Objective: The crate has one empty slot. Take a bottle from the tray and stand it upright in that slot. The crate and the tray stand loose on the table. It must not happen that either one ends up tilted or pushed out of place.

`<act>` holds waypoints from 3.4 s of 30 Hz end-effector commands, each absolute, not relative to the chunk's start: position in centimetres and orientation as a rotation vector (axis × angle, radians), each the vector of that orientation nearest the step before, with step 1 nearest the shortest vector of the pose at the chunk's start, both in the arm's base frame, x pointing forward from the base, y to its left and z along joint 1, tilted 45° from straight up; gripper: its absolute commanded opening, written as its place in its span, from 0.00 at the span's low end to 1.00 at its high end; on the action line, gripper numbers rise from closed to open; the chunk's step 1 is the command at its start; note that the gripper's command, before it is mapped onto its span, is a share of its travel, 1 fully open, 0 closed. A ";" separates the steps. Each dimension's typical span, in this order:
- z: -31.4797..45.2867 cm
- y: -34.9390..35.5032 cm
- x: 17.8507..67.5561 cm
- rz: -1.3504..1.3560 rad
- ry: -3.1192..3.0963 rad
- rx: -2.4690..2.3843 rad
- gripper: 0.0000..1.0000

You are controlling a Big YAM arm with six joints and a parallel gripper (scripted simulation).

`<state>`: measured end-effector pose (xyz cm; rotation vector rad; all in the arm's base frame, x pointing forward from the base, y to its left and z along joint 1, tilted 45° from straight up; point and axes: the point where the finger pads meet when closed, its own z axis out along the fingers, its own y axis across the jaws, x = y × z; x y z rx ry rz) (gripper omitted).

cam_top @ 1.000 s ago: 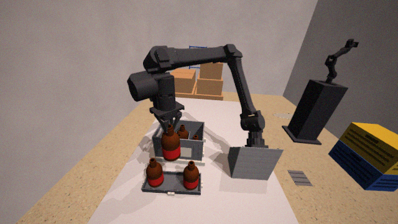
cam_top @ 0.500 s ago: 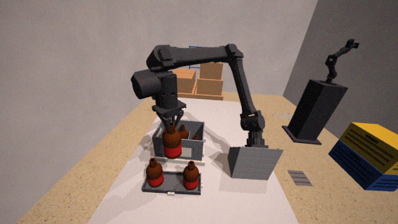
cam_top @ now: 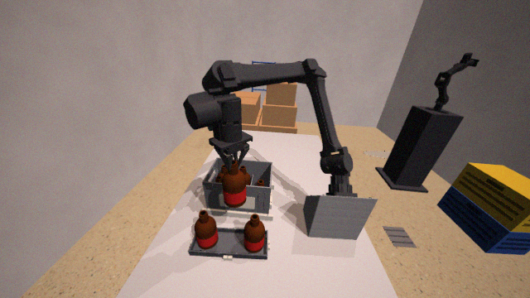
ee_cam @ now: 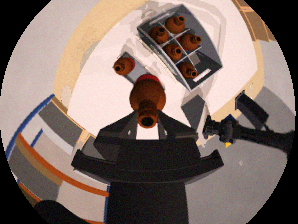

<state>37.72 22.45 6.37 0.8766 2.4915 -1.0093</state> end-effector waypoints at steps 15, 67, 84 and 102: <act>10.1 20.7 38.2 -0.962 2.493 0.893 0.00; 16.5 12.5 34.3 -1.000 2.497 0.881 0.00; 19.4 10.6 34.0 -0.970 2.490 0.891 0.00; 20.6 8.5 32.9 -0.973 2.495 0.883 0.00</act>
